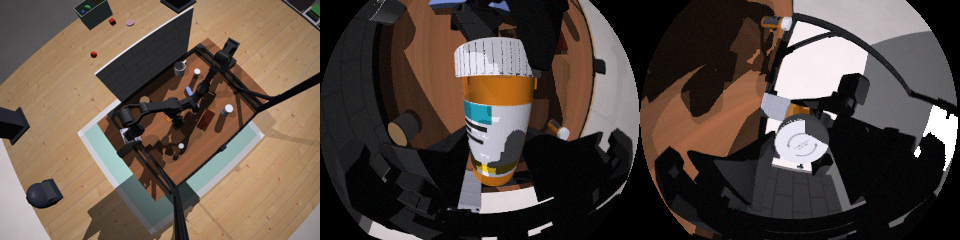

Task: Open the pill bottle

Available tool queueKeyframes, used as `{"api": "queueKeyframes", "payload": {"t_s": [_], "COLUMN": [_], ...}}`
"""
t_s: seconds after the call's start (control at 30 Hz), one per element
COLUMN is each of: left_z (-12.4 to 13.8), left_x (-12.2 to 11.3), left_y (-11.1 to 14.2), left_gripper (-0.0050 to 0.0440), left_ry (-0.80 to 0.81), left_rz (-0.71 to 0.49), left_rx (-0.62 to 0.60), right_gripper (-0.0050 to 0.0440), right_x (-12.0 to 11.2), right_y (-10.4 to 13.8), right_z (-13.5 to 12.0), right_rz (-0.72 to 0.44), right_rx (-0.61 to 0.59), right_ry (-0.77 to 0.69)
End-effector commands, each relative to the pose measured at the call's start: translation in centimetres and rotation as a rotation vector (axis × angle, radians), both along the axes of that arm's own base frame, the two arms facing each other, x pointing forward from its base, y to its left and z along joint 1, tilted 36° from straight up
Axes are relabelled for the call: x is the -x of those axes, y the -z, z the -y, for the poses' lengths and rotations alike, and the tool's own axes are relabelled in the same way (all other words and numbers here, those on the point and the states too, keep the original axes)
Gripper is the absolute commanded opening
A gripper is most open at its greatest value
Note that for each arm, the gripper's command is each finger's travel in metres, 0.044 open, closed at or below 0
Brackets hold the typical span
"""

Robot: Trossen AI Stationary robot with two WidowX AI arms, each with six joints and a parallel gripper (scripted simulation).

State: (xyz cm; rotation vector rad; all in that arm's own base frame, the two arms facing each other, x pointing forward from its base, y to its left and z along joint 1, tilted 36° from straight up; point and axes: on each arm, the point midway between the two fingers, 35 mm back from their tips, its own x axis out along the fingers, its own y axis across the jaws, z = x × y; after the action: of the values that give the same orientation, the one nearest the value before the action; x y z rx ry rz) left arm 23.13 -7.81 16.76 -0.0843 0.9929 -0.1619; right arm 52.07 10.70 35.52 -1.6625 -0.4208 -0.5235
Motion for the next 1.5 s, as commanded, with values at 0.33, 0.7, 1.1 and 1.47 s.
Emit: {"api": "queueKeyframes", "payload": {"t_s": [0.33, 0.7, 1.1, 1.47], "left_z": [0.1, 0.1, 0.1, 0.1], "left_x": [-0.5, -0.5, -0.5, -0.5], "left_y": [-0.6, -0.6, -0.6, -0.6], "left_gripper": [0.0, 0.0, 0.0, 0.0], "left_ry": [0.002, 0.002, 0.002, 0.002], "left_rz": [0.029, 0.029, 0.029, 0.029], "left_rx": [0.008, 0.008, 0.008, 0.008], "right_gripper": [0.0, 0.0, 0.0, 0.0], "right_x": [3.6, 4.4, 5.3, 6.2], "right_y": [1.9, 2.3, 3.1, 3.6], "right_z": [0.3, 0.3, 0.2, 0.3], "right_rz": [0.006, 0.006, 0.003, 0.003], "right_rx": [0.006, 0.006, 0.003, 0.003], "right_ry": [0.014, 0.014, 0.009, 0.009]}}
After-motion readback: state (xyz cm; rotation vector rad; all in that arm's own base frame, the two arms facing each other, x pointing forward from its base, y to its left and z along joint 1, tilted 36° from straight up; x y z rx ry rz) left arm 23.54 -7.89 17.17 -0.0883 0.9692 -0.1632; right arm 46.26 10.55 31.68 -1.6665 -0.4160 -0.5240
